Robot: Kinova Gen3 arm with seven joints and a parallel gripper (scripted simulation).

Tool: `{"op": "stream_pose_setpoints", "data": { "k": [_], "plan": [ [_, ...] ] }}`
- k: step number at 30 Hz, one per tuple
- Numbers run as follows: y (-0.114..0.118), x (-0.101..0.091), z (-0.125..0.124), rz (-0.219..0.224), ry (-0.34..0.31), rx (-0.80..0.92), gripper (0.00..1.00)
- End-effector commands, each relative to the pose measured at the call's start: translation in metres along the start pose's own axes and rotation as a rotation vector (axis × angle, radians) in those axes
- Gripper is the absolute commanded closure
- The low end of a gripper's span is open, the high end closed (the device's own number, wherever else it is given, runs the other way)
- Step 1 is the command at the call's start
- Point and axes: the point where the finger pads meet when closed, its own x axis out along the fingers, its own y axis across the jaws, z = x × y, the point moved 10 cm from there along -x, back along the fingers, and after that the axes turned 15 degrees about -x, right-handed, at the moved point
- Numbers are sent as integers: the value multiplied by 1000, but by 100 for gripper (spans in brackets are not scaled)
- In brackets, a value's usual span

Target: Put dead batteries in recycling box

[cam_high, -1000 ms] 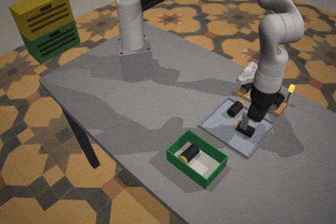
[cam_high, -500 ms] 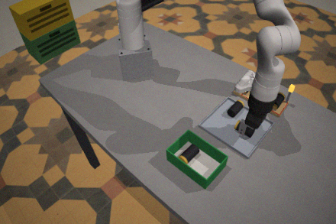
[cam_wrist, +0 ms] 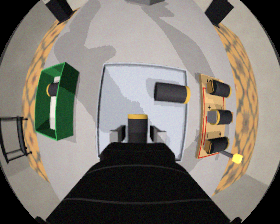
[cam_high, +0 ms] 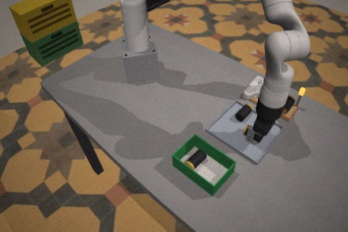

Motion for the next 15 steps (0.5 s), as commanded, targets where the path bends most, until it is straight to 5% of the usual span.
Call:
{"op": "stream_pose_setpoints", "data": {
  "k": [1,2,3,15],
  "plan": [
    [0,-1,1,0,-2,0,10],
    [0,-1,1,0,-2,0,10],
    [0,-1,1,0,-2,0,43],
    [0,-1,1,0,-2,0,43]
  ]
}}
